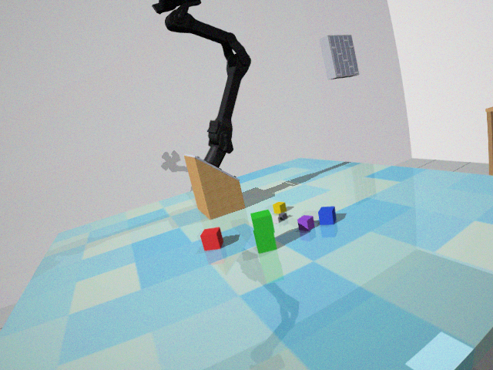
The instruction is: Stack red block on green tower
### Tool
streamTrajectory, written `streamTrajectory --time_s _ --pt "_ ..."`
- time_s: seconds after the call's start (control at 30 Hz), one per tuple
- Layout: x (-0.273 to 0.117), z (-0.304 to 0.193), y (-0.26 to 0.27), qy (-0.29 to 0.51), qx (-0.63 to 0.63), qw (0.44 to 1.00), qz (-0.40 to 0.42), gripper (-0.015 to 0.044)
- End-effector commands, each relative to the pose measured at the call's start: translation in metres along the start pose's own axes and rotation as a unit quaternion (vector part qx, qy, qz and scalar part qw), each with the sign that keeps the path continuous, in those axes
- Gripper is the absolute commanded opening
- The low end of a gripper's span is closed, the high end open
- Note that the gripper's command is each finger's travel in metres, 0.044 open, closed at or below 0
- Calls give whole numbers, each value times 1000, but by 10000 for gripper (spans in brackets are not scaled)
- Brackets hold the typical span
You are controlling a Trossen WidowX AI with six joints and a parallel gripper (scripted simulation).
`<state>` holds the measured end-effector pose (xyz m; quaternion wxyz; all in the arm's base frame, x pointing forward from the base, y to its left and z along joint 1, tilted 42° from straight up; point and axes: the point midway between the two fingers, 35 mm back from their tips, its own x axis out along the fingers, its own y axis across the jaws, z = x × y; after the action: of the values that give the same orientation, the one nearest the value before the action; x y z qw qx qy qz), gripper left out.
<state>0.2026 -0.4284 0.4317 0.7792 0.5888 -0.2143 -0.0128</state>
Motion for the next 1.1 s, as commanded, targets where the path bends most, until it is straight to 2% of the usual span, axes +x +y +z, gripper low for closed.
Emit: streamTrajectory --time_s 0.0,0.03,0.3,0.57,0.83,1.07 --pt "1 0 -2 0 1 1000 -2 426" --pt "4 -1 -10 0 5 1000 -8 440" --pt "40 -33 -122 18 42 993 -112 440" --pt "50 -99 -234 81 38 967 -238 440" --pt "31 -188 -324 194 18 916 -352 440" --pt "-13 -278 -378 333 -3 840 -428 440"
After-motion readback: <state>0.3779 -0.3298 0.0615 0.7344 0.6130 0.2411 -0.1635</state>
